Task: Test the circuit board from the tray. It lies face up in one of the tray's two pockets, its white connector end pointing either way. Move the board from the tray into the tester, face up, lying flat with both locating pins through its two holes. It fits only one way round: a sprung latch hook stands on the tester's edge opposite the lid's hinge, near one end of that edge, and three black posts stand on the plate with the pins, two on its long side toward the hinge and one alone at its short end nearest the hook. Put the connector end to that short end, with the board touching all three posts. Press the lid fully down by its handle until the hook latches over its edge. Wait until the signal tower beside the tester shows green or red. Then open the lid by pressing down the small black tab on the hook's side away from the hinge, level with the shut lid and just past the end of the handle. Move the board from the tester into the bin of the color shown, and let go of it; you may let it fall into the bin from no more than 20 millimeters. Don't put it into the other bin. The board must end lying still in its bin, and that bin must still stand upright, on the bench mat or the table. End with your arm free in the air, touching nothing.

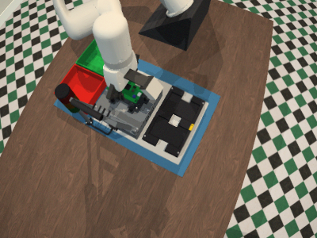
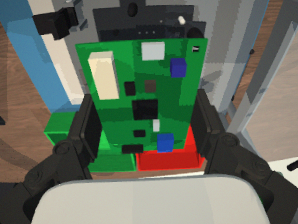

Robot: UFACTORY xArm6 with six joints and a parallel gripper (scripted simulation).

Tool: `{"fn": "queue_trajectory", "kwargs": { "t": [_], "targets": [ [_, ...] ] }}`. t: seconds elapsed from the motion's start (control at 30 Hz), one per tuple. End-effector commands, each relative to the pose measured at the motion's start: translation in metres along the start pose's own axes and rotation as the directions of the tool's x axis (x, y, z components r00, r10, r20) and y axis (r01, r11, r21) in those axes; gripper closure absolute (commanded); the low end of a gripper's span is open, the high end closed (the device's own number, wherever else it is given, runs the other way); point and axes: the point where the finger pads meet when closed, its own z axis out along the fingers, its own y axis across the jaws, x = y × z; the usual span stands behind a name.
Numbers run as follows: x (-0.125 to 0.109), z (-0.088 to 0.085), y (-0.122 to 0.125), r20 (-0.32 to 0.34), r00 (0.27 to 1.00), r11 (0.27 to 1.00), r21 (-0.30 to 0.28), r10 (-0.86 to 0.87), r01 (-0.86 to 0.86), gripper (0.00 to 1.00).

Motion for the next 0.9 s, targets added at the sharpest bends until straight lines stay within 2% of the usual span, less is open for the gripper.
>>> {"fn": "queue_trajectory", "kwargs": {
  "t": [0.0,0.47,0.87],
  "targets": [
    [0.000,0.002,0.001,-0.002,1.000,1.000,-0.004,0.001,-0.001,0.21],
    [0.000,0.027,0.001,-0.002,1.000,1.000,-0.004,0.001,-0.001,0.21],
    [0.000,0.038,0.001,-0.002,1.000,1.000,-0.004,0.001,-0.001,0.21]
  ]
}}
